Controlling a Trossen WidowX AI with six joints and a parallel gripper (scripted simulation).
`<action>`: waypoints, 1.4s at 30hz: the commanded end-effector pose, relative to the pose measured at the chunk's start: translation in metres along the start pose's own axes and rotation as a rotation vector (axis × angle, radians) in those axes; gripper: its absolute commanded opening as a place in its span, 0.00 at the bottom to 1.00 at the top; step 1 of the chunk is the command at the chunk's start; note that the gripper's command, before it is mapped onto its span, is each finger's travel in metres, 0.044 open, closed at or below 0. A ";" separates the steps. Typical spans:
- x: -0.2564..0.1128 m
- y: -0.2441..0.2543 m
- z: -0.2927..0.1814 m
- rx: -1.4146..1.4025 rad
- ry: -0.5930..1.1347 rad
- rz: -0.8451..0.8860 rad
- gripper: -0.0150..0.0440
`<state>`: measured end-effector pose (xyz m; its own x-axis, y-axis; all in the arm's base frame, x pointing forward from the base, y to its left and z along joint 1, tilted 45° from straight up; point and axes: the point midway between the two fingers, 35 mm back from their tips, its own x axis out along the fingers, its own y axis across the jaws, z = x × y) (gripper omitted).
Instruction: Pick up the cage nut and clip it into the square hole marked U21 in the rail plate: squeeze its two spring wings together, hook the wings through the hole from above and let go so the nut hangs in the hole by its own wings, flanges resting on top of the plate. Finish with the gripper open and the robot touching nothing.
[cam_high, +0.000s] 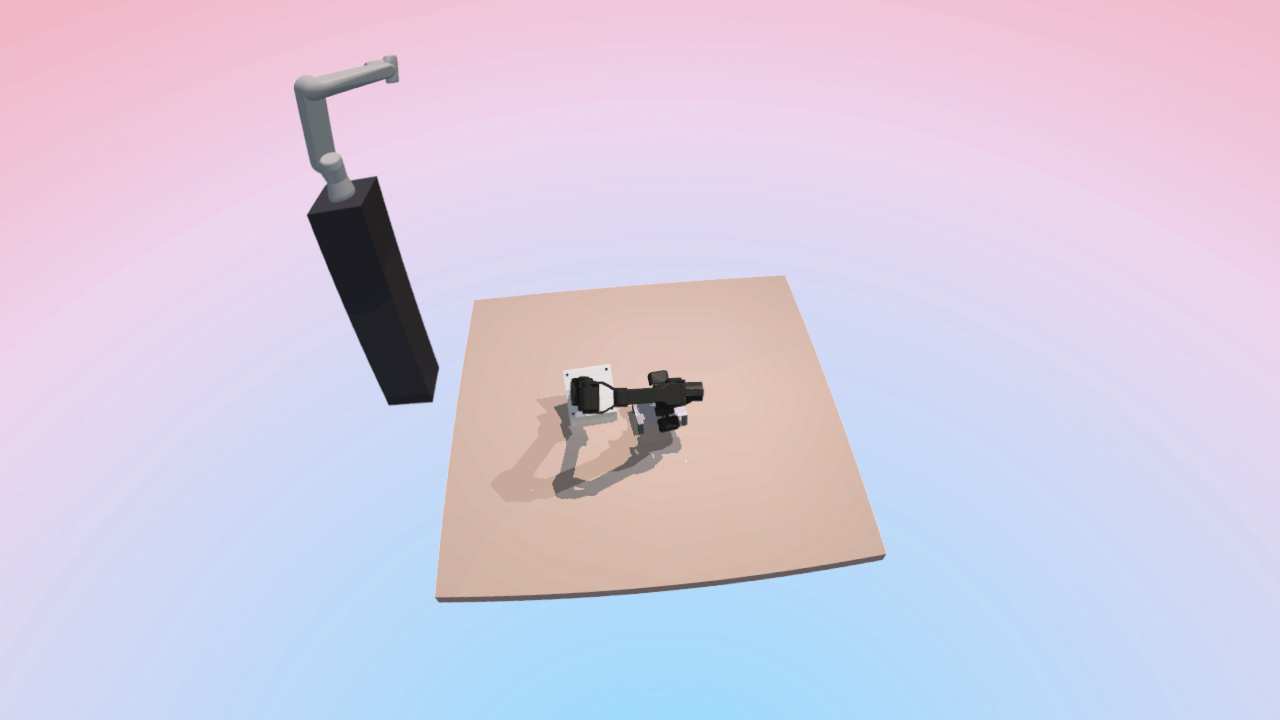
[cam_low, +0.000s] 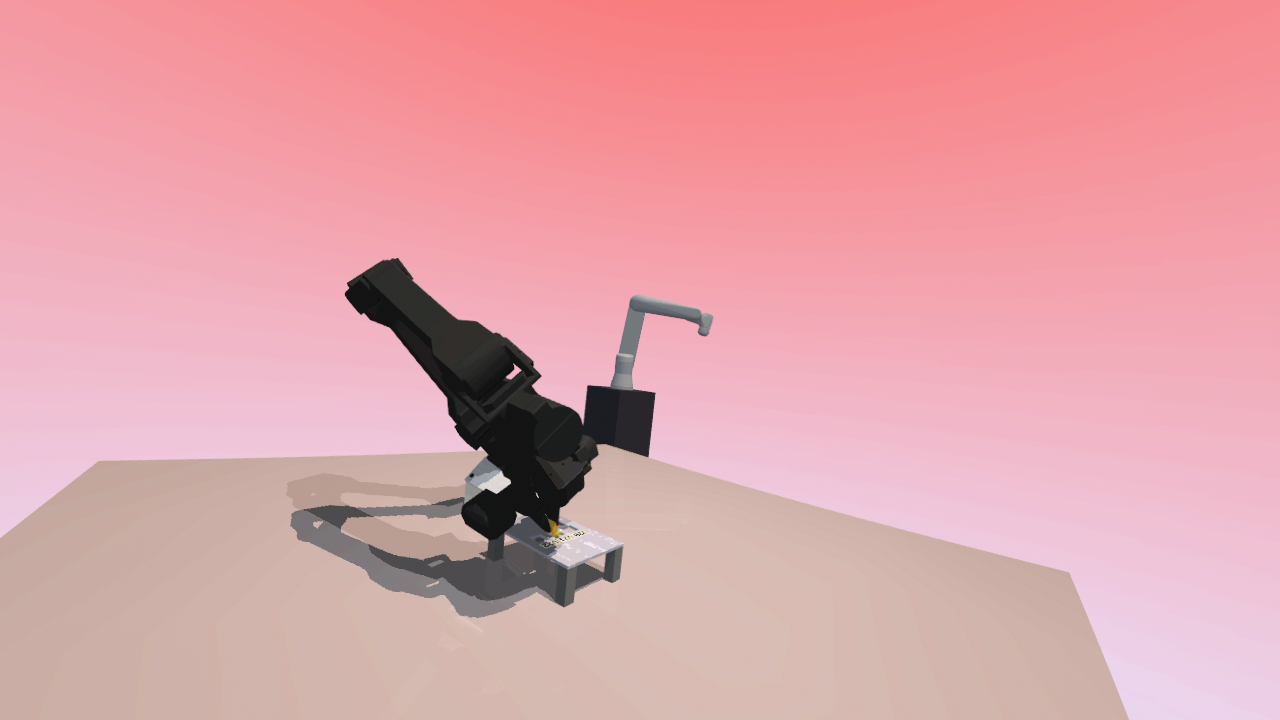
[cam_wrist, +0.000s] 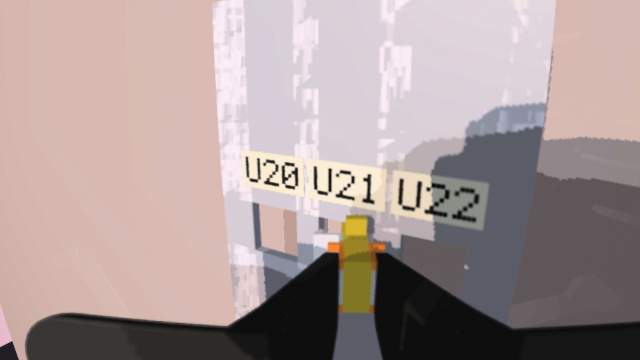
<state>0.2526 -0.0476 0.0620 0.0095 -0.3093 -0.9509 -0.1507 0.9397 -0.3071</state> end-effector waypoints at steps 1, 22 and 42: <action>0.000 0.000 0.000 -0.003 -0.001 -0.002 0.30; 0.001 0.000 0.000 -0.003 -0.001 -0.011 0.30; 0.001 0.001 0.000 -0.002 -0.001 -0.041 0.30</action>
<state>0.2530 -0.0470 0.0616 0.0174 -0.3373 -0.9412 -0.1551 0.9291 -0.3358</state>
